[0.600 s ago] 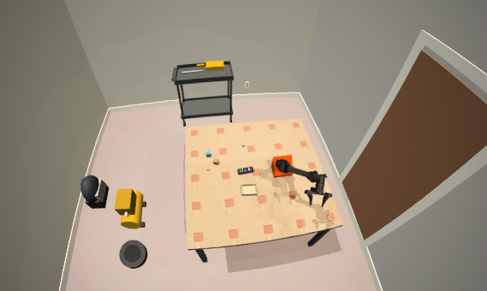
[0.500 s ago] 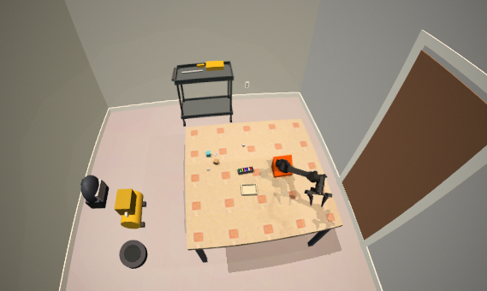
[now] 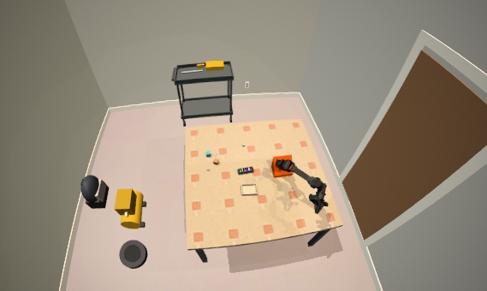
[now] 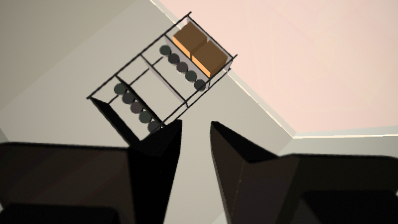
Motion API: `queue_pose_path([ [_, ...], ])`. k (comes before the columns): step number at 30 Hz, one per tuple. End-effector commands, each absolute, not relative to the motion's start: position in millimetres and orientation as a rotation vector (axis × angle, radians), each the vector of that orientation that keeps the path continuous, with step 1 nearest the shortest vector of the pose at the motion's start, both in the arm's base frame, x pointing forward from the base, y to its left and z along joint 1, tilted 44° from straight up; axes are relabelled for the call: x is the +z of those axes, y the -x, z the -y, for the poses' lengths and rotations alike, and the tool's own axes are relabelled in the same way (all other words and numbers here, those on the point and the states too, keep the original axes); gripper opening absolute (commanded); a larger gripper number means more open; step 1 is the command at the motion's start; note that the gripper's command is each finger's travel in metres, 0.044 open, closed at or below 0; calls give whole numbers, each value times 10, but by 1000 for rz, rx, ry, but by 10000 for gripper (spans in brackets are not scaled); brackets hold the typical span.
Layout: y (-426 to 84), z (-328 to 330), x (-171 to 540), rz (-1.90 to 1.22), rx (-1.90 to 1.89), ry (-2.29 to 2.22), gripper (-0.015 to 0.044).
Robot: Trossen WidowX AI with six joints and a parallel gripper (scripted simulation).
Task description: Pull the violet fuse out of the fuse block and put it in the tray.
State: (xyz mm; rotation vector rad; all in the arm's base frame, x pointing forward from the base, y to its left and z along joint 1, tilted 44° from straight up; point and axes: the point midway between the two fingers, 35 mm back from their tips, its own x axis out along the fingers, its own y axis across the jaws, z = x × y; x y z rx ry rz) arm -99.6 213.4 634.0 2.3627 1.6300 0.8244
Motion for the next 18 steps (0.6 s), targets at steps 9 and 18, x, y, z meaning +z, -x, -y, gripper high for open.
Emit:
queue_pose_path([
  [9,969,-3095,5941,-868,1189,-1746,74],
  [18,374,-3748,5425,-464,1142,-1212,74],
])
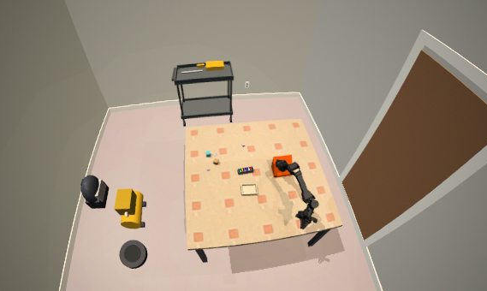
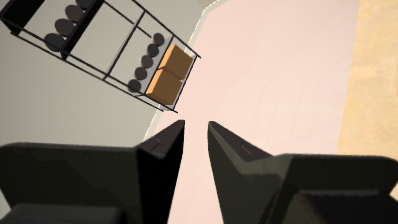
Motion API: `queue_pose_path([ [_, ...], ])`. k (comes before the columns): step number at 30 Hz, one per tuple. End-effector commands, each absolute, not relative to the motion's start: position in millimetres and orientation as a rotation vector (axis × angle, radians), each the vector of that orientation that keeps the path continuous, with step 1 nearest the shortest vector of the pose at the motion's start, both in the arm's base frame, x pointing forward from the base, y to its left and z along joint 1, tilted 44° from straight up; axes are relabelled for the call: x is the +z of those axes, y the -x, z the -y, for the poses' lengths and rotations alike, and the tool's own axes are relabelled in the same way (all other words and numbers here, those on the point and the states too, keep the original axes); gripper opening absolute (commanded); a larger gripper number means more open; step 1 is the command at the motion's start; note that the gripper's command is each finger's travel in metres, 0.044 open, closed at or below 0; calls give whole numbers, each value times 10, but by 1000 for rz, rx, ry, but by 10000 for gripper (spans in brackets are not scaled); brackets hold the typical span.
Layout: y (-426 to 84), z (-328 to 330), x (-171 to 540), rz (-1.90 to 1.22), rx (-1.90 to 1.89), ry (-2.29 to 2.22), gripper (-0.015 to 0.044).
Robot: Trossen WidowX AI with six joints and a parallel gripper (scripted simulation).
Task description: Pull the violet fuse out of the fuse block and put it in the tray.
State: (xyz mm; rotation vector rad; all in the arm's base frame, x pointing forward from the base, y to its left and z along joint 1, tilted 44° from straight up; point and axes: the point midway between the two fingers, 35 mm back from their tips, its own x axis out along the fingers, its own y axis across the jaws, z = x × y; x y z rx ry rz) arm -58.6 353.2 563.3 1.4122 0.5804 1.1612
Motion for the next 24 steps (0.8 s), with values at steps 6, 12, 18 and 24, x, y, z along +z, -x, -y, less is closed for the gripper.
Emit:
queue_pose_path([
  [6,-79,-4122,5001,-294,1106,-818,74],
  [12,-793,-4406,4383,-180,1033,-342,74],
  [18,-1562,-4420,3810,-151,966,39,74],
  [24,-2284,-4223,3211,-188,922,374,74],
])
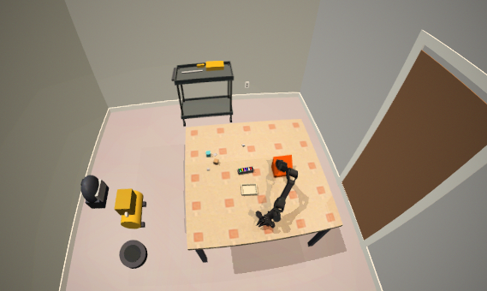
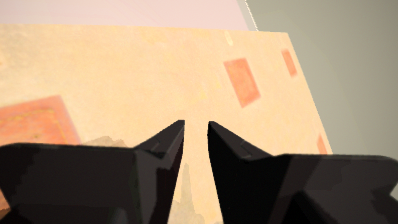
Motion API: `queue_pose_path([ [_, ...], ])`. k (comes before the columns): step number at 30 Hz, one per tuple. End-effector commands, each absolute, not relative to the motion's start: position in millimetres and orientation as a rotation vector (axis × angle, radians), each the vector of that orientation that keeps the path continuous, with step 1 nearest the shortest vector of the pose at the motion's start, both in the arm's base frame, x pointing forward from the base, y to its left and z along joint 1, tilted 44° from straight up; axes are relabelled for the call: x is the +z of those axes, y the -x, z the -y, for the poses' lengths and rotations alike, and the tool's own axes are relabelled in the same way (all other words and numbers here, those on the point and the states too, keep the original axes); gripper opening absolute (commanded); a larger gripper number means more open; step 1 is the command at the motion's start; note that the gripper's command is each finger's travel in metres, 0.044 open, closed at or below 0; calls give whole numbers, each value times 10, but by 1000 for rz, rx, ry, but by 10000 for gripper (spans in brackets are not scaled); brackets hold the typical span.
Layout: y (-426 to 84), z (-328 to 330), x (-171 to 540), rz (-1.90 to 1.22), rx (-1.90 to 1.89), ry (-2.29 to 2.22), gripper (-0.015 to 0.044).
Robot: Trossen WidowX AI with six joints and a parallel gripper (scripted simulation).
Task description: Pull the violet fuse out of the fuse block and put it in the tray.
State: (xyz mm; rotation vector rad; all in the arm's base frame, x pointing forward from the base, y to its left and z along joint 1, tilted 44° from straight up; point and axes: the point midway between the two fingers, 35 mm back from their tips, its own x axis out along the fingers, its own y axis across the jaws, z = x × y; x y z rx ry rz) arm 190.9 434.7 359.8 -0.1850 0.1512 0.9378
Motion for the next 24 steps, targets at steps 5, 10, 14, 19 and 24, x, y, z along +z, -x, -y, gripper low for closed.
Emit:
queue_pose_path([
  [5,-2811,-3925,2629,-274,925,640,74],
  [10,-3246,-3483,2060,-384,966,857,74],
  [14,-3507,-3038,1621,-482,1032,989,74],
  [19,-3683,-2411,1092,-600,1161,1090,74],
  [24,-3668,-1821,659,-663,1334,1132,74],
])
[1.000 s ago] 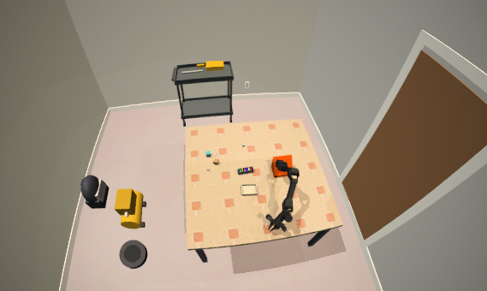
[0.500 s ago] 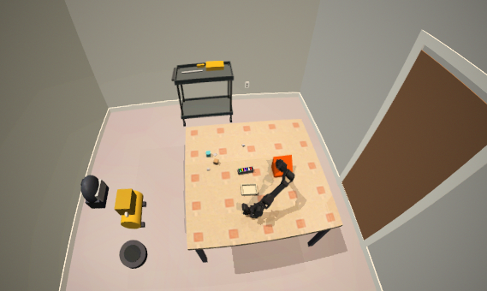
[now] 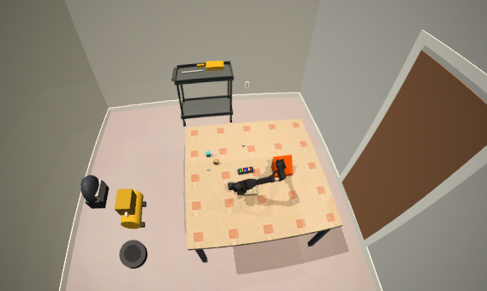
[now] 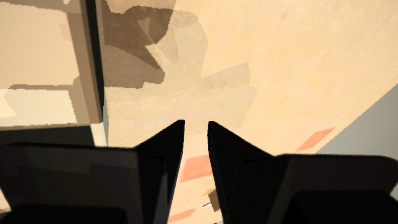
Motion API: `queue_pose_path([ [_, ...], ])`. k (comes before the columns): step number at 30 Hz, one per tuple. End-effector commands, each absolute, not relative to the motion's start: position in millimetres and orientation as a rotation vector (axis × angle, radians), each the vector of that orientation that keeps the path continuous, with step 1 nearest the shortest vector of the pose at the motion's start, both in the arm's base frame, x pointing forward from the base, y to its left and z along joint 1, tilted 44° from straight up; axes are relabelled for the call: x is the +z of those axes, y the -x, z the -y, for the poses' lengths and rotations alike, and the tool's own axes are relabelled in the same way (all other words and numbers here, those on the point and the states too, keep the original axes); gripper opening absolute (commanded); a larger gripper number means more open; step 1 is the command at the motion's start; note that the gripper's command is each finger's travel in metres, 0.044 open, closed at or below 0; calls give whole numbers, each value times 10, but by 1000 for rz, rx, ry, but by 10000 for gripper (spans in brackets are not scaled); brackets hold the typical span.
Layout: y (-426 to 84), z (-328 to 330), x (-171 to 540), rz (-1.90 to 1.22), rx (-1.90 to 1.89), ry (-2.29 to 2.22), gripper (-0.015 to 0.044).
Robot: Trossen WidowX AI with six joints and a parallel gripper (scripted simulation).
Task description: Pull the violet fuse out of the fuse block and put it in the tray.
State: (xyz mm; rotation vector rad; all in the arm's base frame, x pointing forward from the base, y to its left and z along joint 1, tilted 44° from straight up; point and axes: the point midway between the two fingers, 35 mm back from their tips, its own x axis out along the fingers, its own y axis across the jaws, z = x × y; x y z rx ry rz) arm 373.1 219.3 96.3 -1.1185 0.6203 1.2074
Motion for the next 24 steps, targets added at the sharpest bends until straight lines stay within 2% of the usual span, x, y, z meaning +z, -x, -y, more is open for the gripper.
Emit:
queue_pose_path([
  [1,-3649,-1712,587,-668,1371,1131,74],
  [13,-3129,-450,-91,-542,1670,808,74],
  [24,-3088,-419,-91,-521,1671,778,74],
])
